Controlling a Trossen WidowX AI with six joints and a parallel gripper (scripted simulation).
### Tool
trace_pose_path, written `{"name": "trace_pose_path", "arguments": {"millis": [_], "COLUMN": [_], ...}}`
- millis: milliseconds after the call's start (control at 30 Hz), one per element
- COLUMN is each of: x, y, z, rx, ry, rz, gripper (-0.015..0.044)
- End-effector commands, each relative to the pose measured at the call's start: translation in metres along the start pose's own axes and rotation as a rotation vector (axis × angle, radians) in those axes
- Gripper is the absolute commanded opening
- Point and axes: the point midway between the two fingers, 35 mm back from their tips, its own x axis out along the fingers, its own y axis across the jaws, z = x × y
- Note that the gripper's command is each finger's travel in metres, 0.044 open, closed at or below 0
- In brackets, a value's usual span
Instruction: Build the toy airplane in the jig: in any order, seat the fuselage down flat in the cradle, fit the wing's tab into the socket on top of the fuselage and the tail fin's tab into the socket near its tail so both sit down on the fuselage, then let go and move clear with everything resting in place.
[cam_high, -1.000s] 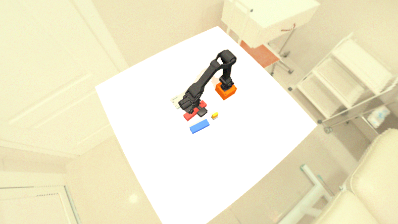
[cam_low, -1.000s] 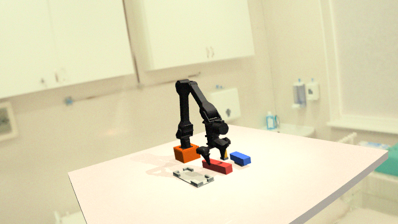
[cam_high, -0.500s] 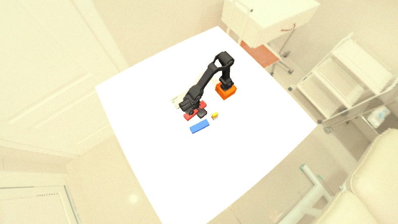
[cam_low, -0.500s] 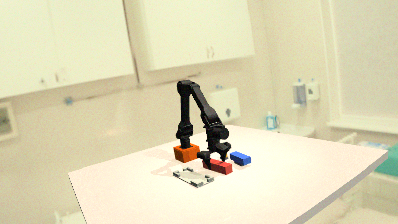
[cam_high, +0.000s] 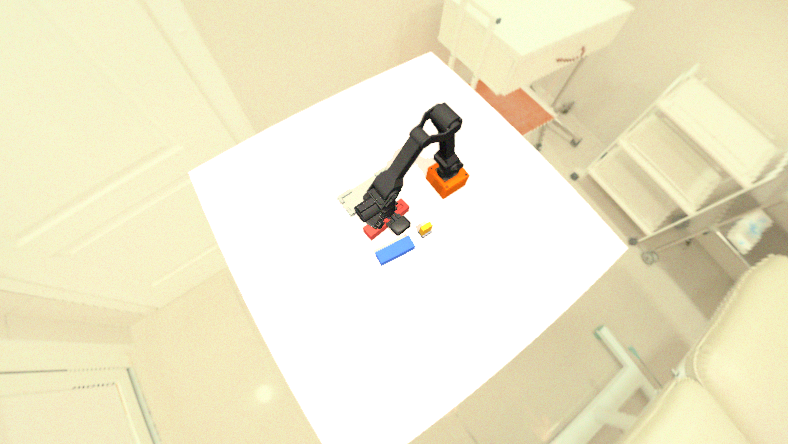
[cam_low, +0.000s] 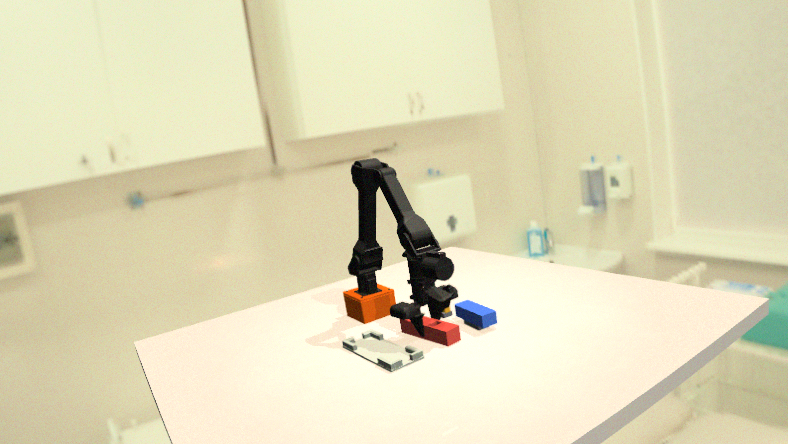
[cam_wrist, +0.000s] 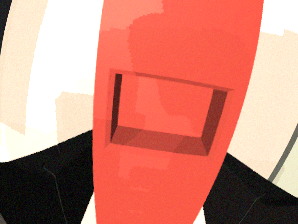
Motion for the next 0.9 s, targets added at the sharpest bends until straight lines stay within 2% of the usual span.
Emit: {"name": "trace_pose_path", "arguments": {"millis": [0, 133, 300, 867], "x": [0.001, 0.001, -0.006, -0.056], "y": [0.0, 0.0, 0.0, -0.001], "z": [0.0, 0.0, 0.002, 0.009], "rx": [0.004, 0.004, 0.004, 0.004], "ry": [-0.001, -0.001, -0.001, -0.002], "rz": [0.002, 0.002, 0.002, 0.002], "gripper": [0.0157, 0.0131, 0.0, 0.0]}}
